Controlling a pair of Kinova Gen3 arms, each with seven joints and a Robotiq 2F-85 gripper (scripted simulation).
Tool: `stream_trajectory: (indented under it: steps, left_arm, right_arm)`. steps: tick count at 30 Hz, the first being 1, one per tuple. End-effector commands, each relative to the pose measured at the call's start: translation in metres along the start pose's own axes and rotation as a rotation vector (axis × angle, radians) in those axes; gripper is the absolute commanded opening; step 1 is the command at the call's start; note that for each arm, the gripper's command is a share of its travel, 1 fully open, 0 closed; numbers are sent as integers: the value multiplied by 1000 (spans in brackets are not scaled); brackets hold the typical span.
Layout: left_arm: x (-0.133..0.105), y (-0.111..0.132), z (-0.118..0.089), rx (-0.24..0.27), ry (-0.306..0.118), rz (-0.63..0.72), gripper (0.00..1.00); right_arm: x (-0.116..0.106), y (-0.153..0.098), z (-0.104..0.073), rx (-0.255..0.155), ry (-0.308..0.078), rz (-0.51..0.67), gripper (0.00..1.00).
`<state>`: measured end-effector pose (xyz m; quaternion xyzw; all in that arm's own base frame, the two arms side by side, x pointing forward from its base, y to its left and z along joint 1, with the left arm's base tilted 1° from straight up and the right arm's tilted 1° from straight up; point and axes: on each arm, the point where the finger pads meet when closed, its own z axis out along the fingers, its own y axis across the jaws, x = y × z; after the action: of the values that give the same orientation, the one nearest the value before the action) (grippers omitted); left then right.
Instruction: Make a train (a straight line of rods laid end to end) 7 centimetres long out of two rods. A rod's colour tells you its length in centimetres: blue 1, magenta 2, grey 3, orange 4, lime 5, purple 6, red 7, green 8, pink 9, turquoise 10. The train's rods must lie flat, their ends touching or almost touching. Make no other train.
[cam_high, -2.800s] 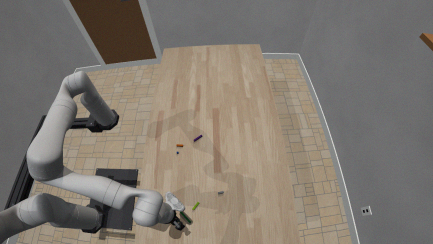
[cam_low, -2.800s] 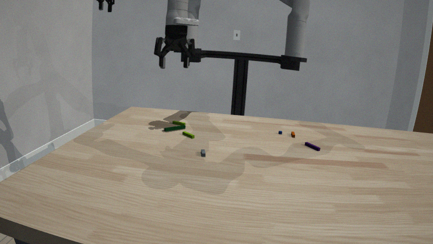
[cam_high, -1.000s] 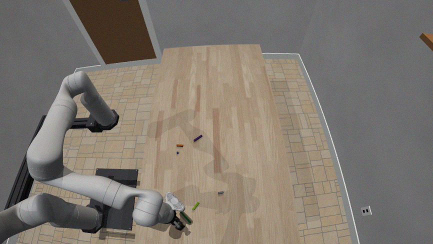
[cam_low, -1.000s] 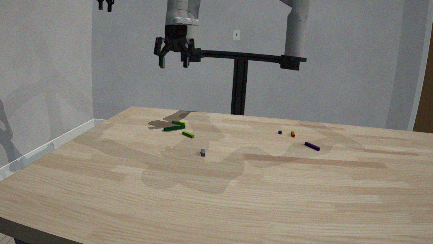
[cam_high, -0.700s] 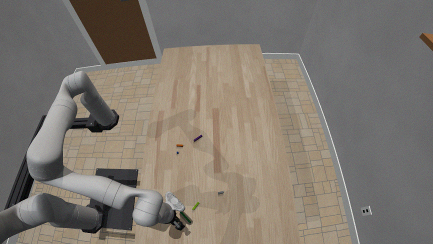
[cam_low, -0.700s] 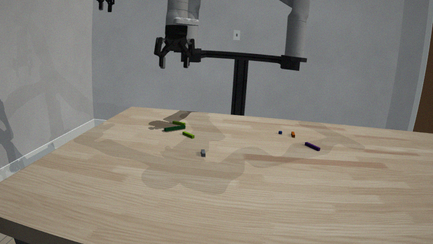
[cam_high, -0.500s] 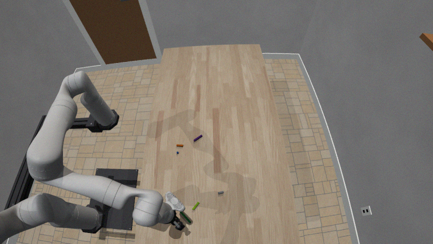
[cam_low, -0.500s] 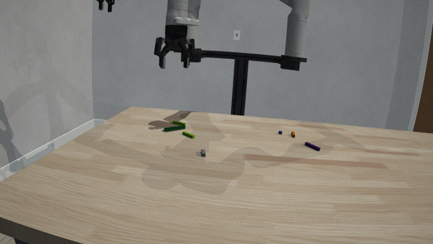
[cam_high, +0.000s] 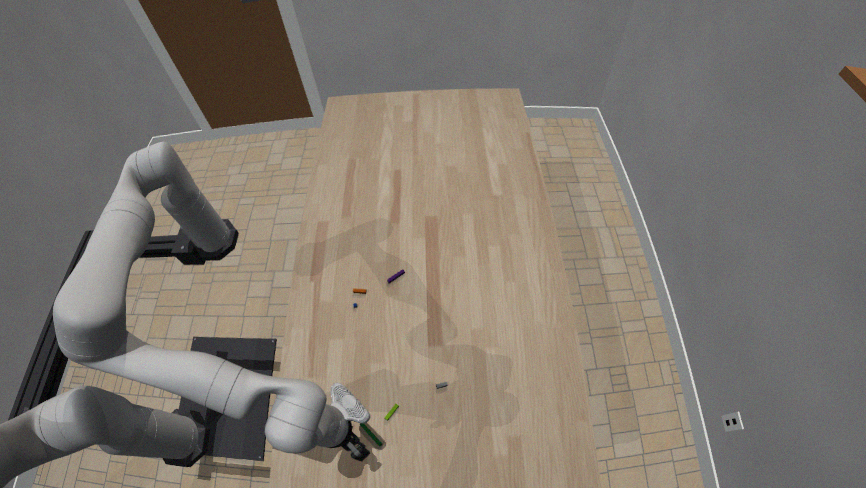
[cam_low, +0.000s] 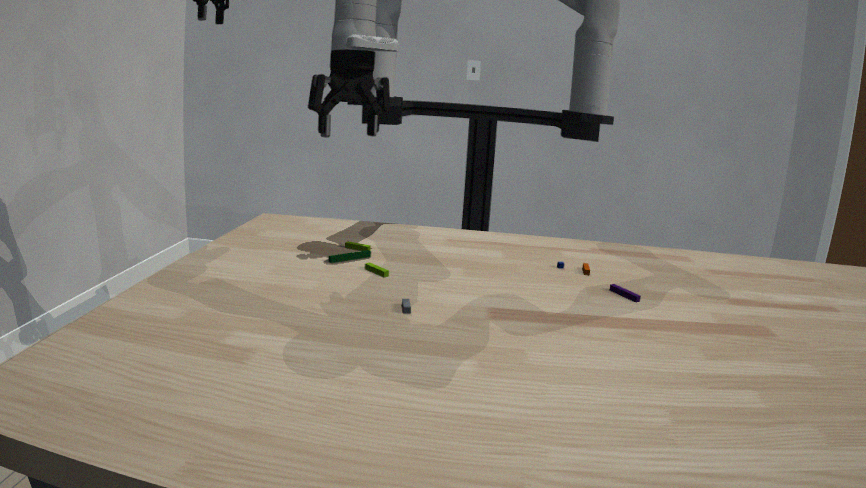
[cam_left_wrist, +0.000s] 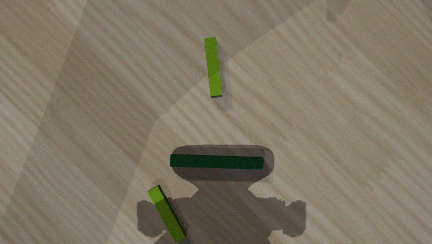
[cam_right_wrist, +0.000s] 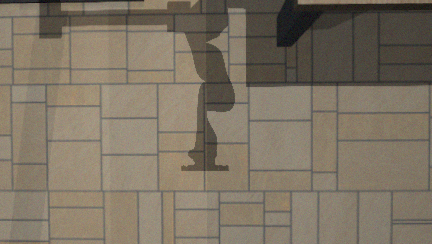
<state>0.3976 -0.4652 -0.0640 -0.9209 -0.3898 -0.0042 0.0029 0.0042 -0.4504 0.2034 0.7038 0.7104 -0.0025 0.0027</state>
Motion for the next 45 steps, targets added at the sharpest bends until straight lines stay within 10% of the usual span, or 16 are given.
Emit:
stream_trajectory:
  steps: [1, 45]
  left_arm:
    - [0, 1, -1, -2, 0, 0, 1000]
    - [11, 0, 10, 18, 3, 195, 1000]
  right_arm:
    - [0, 0, -1, 0, -2, 0, 1000]
    - [0, 0, -1, 0, -2, 0, 1000]
